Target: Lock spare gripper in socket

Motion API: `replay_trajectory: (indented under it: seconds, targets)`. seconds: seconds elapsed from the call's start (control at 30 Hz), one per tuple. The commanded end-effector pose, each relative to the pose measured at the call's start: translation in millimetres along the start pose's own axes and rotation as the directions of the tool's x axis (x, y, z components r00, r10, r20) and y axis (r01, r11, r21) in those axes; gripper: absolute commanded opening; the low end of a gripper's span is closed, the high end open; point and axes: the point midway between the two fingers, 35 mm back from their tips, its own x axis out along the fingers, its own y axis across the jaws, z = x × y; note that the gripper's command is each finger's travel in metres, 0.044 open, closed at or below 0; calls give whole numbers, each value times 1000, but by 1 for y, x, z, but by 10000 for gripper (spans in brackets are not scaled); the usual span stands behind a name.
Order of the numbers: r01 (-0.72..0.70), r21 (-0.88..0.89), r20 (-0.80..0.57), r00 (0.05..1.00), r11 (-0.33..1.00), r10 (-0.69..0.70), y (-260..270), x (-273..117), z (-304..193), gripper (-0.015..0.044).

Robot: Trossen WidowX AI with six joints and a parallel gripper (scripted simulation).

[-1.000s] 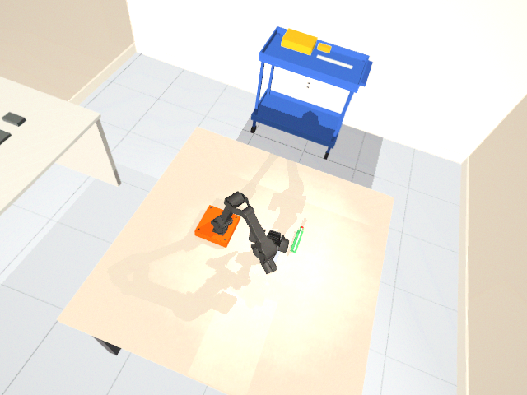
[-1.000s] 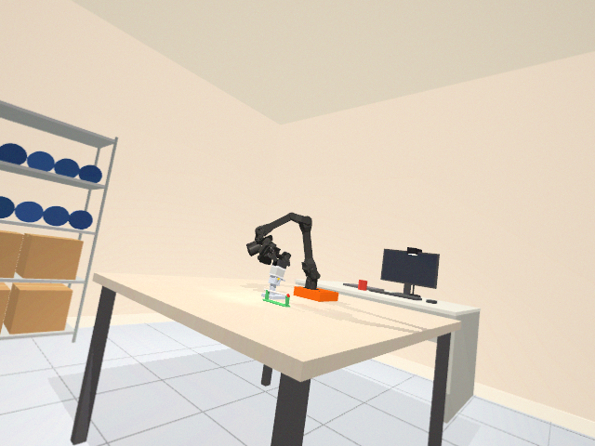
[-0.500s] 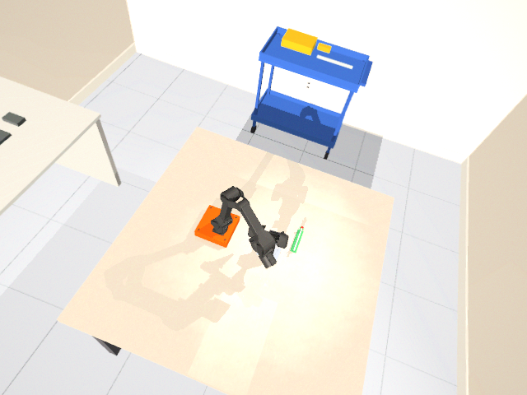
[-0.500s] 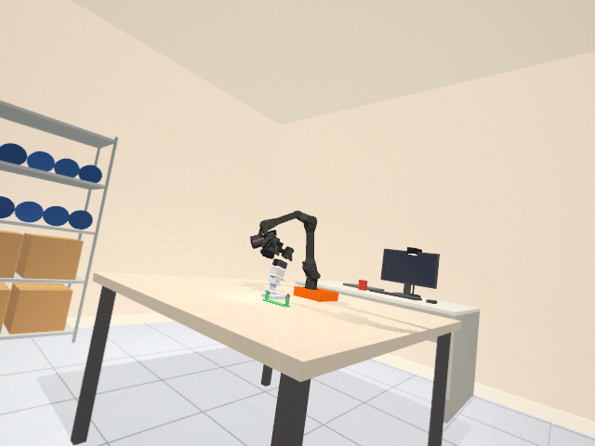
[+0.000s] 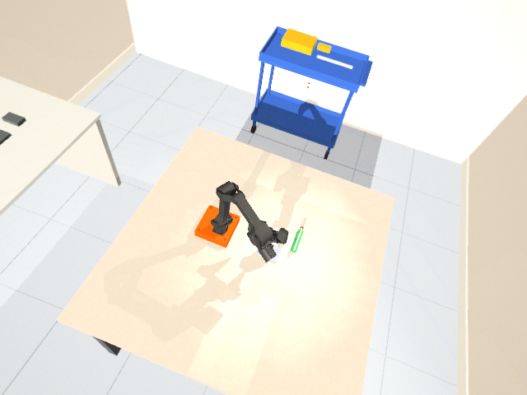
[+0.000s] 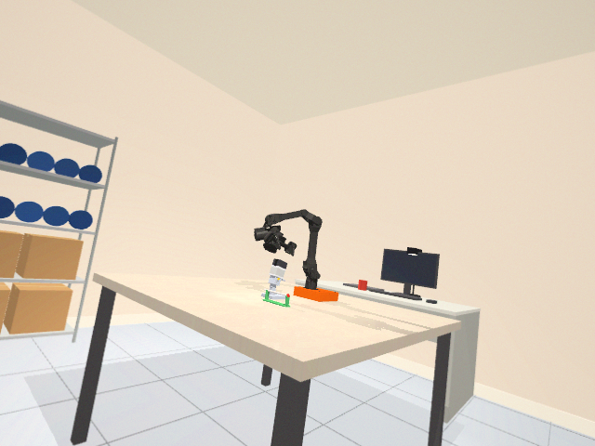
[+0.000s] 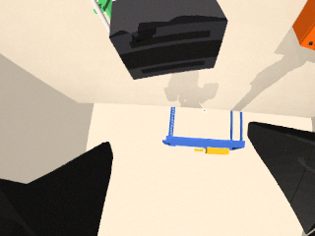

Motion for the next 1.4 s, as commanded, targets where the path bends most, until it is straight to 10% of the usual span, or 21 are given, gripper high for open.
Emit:
replay_trajectory:
  seconds: [0.0,0.5,0.83,1.07,1.37]
  targets:
    - [-17,5,8,1000,1000,17,2,-4,-8,440]
    - [-41,0,29,999,999,41,4,-9,-19,440]
    - [-46,8,18,999,999,46,-37,48,-76,180]
    - [4,-142,87,996,990,9,-30,58,-78,180]
    - [454,-776,426,889,438,-166,16,81,-51,180]
